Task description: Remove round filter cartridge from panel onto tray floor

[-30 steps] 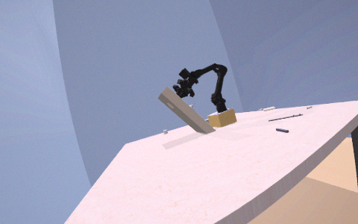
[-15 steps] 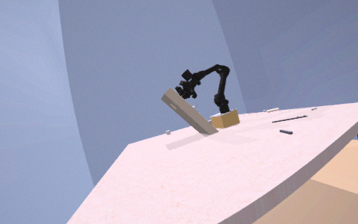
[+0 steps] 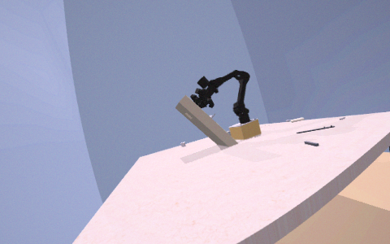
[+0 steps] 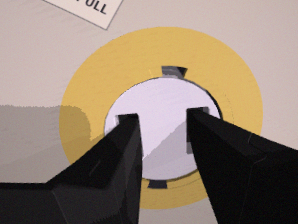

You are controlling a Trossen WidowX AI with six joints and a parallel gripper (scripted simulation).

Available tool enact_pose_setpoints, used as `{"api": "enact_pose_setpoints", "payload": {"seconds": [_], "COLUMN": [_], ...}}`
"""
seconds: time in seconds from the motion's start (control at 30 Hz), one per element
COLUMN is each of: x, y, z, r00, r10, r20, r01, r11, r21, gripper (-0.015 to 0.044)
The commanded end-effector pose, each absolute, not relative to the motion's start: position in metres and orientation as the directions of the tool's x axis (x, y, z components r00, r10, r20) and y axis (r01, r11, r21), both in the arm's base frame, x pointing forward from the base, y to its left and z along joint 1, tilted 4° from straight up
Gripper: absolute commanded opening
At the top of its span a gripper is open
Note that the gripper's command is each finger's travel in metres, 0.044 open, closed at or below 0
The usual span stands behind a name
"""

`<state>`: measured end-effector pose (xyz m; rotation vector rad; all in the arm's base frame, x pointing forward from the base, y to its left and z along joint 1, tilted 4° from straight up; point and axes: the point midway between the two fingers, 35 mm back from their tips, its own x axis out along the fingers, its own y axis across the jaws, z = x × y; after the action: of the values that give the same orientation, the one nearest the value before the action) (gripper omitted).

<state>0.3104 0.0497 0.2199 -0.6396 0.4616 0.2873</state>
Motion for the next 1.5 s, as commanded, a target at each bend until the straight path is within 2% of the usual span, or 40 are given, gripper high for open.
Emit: {"api": "enact_pose_setpoints", "payload": {"seconds": [0.0,0.17,0.47,0.53,0.67,1.1,1.47], "x": [0.3129,0.3138,0.3114,0.3114,0.3123,0.3141,0.3144], "y": [0.0506,0.0507,0.0499,0.0499,0.0502,0.0508,0.0508], "z": [0.2181,0.2176,0.219,0.219,0.2185,0.2174,0.2172], "r00": [0.86,0.86,0.86,0.86,0.86,0.86,0.86], "r10": [0.119,0.119,0.116,0.116,0.117,0.119,0.119], "r20": [-0.496,-0.496,-0.496,-0.496,-0.496,-0.496,-0.496], "r01": [-0.397,-0.397,-0.394,-0.394,-0.407,-0.499,-0.502], "r11": [0.766,0.766,0.768,0.768,0.743,0.395,0.026], "r21": [-0.505,-0.505,-0.504,-0.504,-0.531,-0.771,-0.864], "gripper": [0.0098,0.0098,0.0038,0.0,0.0,0.0,0.0]}}
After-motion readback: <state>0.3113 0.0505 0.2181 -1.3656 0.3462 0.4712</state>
